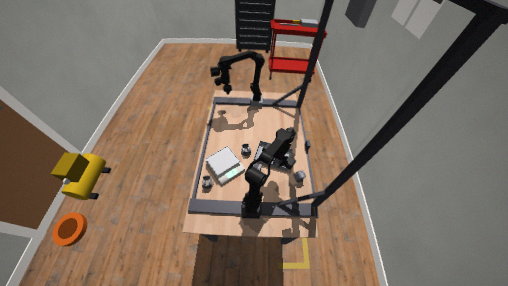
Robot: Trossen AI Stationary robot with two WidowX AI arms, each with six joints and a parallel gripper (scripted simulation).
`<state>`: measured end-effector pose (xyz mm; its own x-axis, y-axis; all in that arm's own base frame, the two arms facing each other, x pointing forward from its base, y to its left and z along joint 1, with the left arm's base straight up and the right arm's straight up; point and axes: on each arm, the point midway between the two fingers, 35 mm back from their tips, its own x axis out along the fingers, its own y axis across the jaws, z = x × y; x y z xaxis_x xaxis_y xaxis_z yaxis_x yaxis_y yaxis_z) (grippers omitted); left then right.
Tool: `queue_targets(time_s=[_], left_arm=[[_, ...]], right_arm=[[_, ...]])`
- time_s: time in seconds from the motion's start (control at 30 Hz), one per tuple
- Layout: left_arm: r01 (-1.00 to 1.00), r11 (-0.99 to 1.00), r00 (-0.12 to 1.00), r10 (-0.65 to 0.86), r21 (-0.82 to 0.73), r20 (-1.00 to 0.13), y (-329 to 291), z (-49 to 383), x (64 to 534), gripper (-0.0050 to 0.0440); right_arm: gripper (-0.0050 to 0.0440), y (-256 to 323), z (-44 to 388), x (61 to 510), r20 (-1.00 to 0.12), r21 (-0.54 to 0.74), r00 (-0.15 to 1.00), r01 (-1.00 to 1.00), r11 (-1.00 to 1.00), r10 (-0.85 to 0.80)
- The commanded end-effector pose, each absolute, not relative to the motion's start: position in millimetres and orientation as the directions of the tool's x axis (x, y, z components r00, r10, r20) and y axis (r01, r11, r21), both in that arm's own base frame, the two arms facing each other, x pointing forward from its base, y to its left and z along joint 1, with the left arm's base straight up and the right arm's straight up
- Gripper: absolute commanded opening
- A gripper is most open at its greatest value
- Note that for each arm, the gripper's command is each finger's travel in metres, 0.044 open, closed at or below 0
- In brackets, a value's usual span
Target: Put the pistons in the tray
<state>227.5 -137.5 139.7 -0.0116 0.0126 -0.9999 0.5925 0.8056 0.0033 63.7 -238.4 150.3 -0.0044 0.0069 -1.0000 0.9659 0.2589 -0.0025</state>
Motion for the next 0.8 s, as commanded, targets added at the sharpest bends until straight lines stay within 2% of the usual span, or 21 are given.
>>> queue_targets(time_s=[0.0, 0.13, 0.5, 0.77], left_arm=[[0.592, 0.806, 0.03, -0.007, 0.012, -1.0, -163.7, 151.1, 232.9, 0.0158], [0.592, 0.806, 0.028, -0.008, 0.01, -1.0, -169.8, 150.7, 232.3, 0.0158], [0.802, 0.596, 0.002, 0.034, 0.022, -0.999, -169.6, 150.5, 232.1, 0.0158], [0.886, 0.463, -0.007, 0.059, 0.021, -0.998, -169.6, 150.4, 232.1, 0.0158]], right_arm=[[0.04, -243.1, 158.5, 64.8, -1.0, 0.0, 0.006, 0.966, 0.258, -0.023], [0.04, -243.1, 158.5, 64.8, -1.0, 0.0, 0.006, 0.966, 0.258, -0.023], [0.04, -243.1, 158.5, 64.8, -1.0, 0.0, 0.006, 0.966, 0.258, -0.023], [0.04, -243.1, 158.5, 64.8, -1.0, 0.0, 0.006, 0.966, 0.258, -0.023]])
